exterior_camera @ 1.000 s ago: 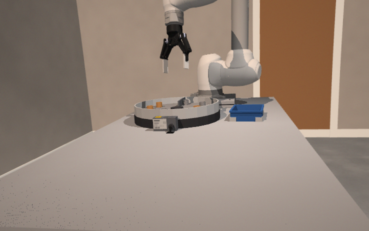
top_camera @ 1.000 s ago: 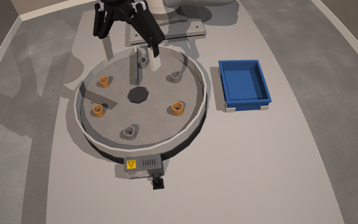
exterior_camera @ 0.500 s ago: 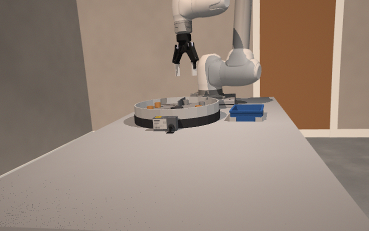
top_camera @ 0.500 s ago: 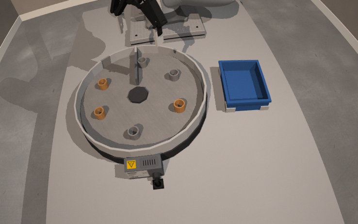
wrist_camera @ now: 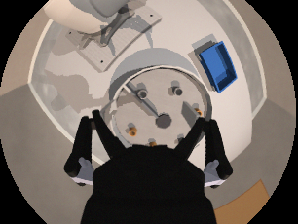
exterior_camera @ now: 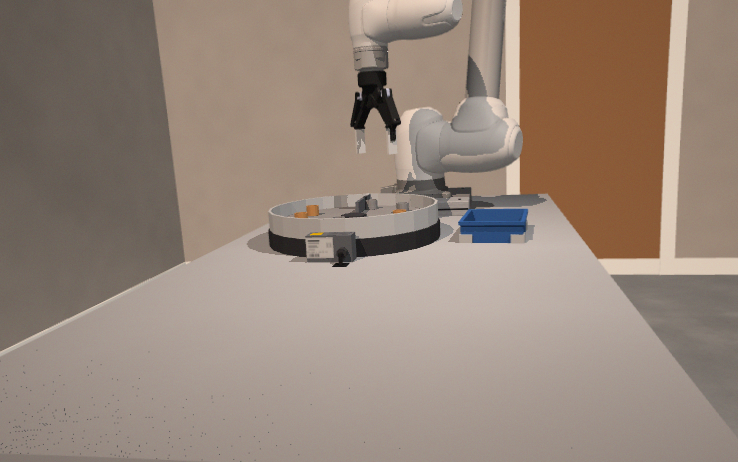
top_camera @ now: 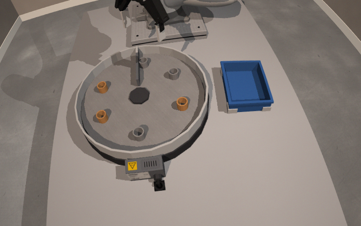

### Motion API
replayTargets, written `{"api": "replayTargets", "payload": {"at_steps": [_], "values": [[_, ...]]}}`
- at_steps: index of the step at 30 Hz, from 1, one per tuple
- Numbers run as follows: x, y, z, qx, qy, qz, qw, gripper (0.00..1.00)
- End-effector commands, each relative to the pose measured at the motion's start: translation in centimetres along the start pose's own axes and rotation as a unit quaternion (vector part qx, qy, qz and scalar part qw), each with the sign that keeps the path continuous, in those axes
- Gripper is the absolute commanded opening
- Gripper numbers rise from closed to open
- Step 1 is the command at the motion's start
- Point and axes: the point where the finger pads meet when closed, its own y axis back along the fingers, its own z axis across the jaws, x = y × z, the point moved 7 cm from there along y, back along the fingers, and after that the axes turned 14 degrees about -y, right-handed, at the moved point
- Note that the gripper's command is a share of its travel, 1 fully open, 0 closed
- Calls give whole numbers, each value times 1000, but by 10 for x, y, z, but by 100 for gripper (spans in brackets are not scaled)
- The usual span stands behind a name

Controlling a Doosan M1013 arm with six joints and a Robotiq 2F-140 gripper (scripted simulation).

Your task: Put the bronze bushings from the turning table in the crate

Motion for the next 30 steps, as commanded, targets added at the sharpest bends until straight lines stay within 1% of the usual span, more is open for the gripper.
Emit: {"api": "replayTargets", "payload": {"at_steps": [1, 2, 30], "values": [[0, 0, 0, 0, 0, 0, 1000, 100], [0, 0, 0, 0, 0, 0, 1000, 7], [0, 0, 0, 0, 0, 0, 1000, 7]]}}
